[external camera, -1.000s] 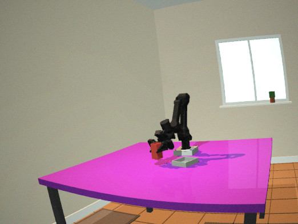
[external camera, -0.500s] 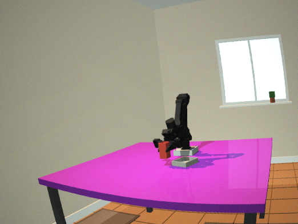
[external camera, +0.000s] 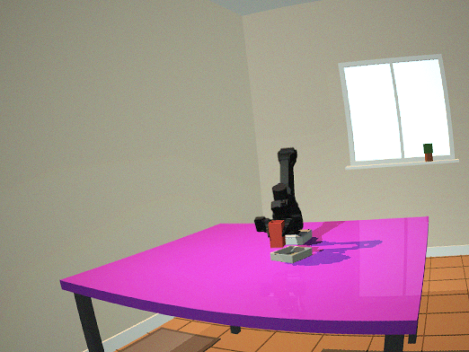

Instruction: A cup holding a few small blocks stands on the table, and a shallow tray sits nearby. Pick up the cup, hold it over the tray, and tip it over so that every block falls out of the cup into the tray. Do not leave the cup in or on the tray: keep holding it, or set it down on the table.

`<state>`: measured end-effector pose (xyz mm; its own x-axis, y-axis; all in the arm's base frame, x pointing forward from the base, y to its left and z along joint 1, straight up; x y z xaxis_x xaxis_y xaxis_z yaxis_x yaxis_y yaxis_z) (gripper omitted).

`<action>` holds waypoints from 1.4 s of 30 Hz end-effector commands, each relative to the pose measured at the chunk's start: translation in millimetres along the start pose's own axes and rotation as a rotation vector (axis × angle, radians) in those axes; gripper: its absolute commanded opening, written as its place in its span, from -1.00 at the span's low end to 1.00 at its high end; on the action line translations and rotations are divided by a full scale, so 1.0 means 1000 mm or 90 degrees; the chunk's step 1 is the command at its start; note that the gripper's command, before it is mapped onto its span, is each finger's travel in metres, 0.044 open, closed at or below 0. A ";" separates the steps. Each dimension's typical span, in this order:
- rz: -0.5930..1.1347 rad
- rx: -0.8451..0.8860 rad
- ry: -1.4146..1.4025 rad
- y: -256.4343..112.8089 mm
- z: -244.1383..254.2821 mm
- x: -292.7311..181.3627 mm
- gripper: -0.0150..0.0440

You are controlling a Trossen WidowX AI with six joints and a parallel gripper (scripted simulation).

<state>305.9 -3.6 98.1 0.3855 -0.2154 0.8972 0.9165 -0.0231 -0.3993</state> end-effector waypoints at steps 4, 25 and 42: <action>0.004 0.072 -0.032 -0.005 0.035 -0.001 -0.49; 0.023 0.093 0.145 -0.007 0.047 -0.004 -0.49; 0.040 0.088 0.381 -0.005 0.047 -0.005 -0.49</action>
Point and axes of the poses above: the point midway between the two fingers, 35 mm back from their tips, its own y axis out along the fingers, its own z axis across the jaws, x = y × z, the point moved 2 cm from there along -y, back along the fingers, and after that the axes turned 12 degrees about y, right-handed, at the moved point
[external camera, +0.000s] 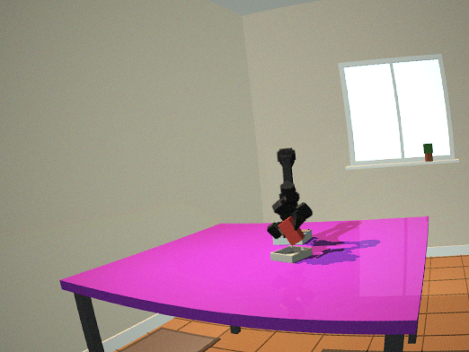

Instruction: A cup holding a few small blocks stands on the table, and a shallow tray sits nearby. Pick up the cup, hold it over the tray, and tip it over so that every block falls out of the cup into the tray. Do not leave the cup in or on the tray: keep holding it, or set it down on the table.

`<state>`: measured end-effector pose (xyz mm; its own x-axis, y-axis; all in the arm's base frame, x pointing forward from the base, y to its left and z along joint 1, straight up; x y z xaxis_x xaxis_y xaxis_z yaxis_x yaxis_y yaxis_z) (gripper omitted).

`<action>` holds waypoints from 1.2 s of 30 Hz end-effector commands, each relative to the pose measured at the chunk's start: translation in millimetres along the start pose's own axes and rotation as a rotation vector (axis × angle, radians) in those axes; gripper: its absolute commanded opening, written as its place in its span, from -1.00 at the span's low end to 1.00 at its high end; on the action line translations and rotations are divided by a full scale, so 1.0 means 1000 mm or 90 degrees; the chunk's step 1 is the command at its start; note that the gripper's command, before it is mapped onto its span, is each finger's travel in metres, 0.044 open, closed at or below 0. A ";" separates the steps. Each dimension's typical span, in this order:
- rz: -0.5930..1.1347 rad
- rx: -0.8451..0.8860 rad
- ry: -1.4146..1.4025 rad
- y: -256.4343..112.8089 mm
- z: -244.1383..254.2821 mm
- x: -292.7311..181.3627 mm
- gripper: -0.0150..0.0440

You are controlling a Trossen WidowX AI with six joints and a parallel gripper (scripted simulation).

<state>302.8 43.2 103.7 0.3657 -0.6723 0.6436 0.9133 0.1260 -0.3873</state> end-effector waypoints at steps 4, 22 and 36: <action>-0.002 0.002 0.102 0.001 0.001 0.000 -0.49; -0.001 0.002 0.352 0.003 0.000 -0.001 -0.49; -0.001 0.002 0.547 0.004 0.000 -0.002 -0.49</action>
Point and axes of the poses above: the point midway between the two fingers, 35 mm back from their tips, its own y axis out along the fingers, its own z axis across the jaws, x = y × z, the point moved 2 cm from there along -y, back along the fingers, and after that the axes turned 12 degrees about y, right-handed, at the moved point
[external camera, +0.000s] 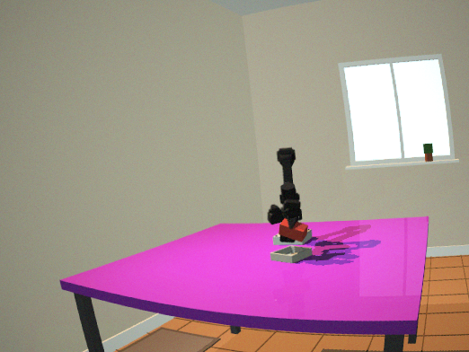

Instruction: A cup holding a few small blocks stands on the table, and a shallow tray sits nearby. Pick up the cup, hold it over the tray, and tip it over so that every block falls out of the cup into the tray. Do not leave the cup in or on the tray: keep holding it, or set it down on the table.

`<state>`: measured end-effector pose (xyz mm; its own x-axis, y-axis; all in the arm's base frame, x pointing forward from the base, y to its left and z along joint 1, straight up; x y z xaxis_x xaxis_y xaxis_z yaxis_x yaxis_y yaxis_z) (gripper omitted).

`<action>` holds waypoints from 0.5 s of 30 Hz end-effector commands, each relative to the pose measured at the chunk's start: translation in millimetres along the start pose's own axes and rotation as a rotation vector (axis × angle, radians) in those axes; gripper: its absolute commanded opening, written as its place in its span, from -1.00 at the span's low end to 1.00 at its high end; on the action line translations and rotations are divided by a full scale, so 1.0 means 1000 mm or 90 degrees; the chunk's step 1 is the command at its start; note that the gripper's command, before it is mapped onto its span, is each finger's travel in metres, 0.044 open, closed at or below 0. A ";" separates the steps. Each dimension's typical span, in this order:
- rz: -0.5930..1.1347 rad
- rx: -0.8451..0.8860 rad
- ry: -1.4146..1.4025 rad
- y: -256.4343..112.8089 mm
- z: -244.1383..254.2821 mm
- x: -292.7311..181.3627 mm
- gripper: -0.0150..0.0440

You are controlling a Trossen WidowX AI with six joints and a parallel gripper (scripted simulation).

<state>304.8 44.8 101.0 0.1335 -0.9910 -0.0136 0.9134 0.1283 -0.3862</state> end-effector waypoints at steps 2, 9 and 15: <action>-0.001 0.002 0.074 0.001 0.000 0.000 -0.49; -0.001 0.002 0.171 0.002 0.000 0.000 -0.49; -0.001 0.002 0.255 0.002 0.000 0.000 -0.49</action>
Point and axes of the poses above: the point midway between the two fingers, 35 mm back from their tips, its own y axis out along the fingers, its own z axis across the jaws, x = y × z, the point moved 2 cm from there along -y, back along the fingers, and after that the axes turned 12 degrees about y, right-handed, at the moved point
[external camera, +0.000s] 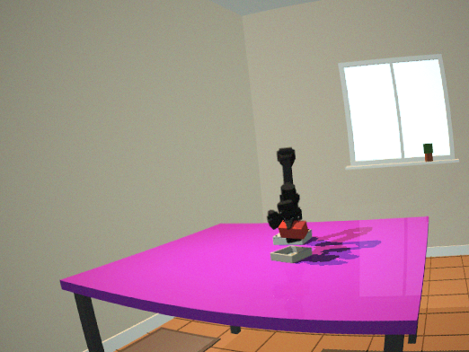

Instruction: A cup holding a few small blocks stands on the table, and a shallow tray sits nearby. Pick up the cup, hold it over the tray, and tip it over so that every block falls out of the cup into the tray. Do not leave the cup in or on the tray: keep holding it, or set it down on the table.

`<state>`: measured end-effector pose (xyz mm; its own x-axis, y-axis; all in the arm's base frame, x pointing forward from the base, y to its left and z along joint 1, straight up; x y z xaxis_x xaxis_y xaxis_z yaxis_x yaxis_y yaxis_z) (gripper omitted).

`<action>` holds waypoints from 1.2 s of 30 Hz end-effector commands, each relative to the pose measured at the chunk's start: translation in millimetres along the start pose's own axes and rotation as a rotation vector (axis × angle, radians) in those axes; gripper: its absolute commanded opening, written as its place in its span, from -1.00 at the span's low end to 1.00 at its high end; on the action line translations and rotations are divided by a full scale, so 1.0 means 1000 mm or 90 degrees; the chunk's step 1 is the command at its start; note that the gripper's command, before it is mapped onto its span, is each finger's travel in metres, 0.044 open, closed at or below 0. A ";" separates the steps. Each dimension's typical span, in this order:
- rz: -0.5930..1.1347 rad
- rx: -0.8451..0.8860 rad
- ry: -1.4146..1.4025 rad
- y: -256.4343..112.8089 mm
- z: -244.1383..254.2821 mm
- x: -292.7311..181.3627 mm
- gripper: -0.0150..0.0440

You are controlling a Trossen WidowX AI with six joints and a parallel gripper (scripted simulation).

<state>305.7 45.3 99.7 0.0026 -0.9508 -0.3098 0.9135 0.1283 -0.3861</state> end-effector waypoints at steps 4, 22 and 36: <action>-0.001 0.002 0.102 0.001 0.000 0.000 -0.49; 0.000 0.002 0.352 0.003 -0.001 0.000 -0.49; 0.000 0.002 0.547 0.004 -0.002 0.000 -0.49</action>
<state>307.6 46.6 96.6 -0.2862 -0.4716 -0.8340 0.9135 0.1284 -0.3861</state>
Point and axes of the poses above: the point midway between the two fingers, 35 mm back from their tips, its own y axis out along the fingers, its own z axis across the jaws, x = y × z, the point moved 2 cm from there along -y, back along the fingers, and after that the axes turned 12 degrees about y, right-handed, at the moved point
